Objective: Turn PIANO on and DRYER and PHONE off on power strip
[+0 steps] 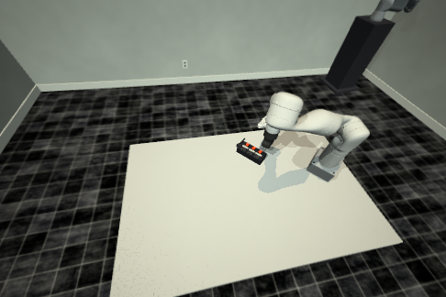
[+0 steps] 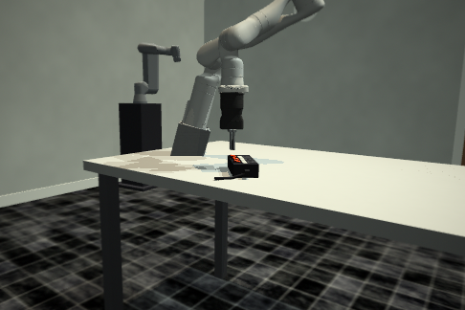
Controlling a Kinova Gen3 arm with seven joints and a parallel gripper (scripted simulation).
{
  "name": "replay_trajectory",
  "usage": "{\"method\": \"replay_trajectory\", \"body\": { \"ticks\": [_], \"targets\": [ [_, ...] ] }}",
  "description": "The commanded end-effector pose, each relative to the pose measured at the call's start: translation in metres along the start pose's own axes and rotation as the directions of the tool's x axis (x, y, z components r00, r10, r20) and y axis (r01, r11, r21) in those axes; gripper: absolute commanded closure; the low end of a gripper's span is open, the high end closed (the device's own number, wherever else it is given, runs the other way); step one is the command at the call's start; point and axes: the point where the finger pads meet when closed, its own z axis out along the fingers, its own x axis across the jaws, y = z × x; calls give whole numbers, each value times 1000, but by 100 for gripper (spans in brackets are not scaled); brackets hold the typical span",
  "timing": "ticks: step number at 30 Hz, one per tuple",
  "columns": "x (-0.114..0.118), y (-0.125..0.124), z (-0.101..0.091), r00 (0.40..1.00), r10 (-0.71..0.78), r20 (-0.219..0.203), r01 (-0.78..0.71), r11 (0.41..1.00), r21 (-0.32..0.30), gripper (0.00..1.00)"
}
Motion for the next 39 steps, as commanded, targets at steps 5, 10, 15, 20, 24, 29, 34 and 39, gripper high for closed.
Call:
{"method": "replay_trajectory", "body": {
  "ticks": [5, 10, 15, 20, 24, 29, 34, 39],
  "targets": [
    [1, 1, 7, 1000, 2, -3, -2, 1000, -2, 100],
    [1, 1, 10, 1000, 2, -3, -2, 1000, -2, 100],
    [1, 1, 12, 1000, 2, -3, -2, 1000, -2, 100],
    [1, 1, 12, 1000, 2, -3, -2, 1000, -2, 100],
    [1, 1, 12, 1000, 2, -3, -2, 1000, -2, 100],
    [1, 1, 12, 1000, 2, -3, -2, 1000, -2, 100],
    [1, 1, 12, 1000, 2, -3, -2, 1000, -2, 100],
    [1, 1, 12, 1000, 2, -3, -2, 1000, -2, 100]
  ]
}}
